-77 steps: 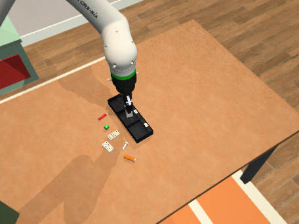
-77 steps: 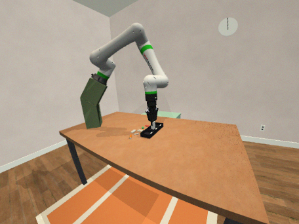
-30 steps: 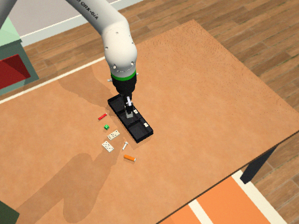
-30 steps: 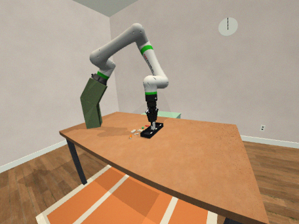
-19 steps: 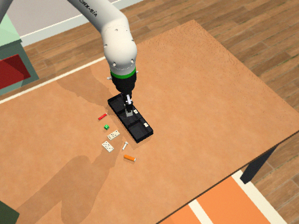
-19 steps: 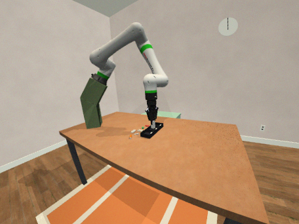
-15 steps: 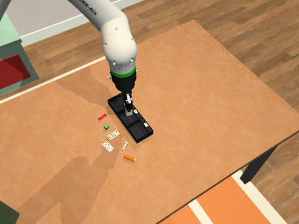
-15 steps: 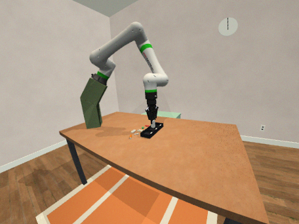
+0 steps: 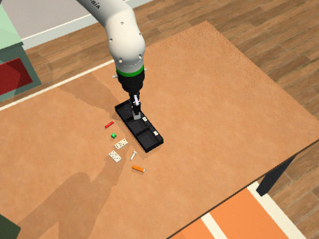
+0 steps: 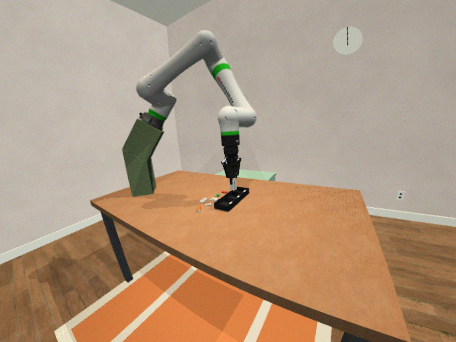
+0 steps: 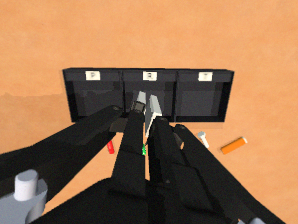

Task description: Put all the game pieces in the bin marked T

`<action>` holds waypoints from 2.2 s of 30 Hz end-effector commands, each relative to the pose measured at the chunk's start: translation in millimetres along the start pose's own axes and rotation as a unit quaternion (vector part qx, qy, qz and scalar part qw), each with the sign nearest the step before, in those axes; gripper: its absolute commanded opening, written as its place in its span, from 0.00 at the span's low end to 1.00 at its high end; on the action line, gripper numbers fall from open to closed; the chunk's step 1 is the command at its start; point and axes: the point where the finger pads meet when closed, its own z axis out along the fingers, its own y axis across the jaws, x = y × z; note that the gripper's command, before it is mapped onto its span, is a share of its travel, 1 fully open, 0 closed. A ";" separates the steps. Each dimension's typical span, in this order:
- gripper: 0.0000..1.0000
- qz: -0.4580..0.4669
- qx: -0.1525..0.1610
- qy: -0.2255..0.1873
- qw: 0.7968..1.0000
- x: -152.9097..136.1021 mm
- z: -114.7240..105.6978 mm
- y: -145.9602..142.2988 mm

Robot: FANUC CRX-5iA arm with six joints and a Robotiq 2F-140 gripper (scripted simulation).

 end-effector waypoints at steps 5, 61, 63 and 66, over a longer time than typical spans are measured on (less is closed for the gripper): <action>0.05 0.000 0.000 0.000 1.000 -9.6 -0.3 -30.9; 0.05 0.000 0.000 0.000 1.000 -24.5 45.1 -77.6; 0.05 0.000 0.000 0.000 1.000 -24.5 45.1 -77.6; 0.05 0.000 0.000 0.000 1.000 -24.5 45.1 -77.6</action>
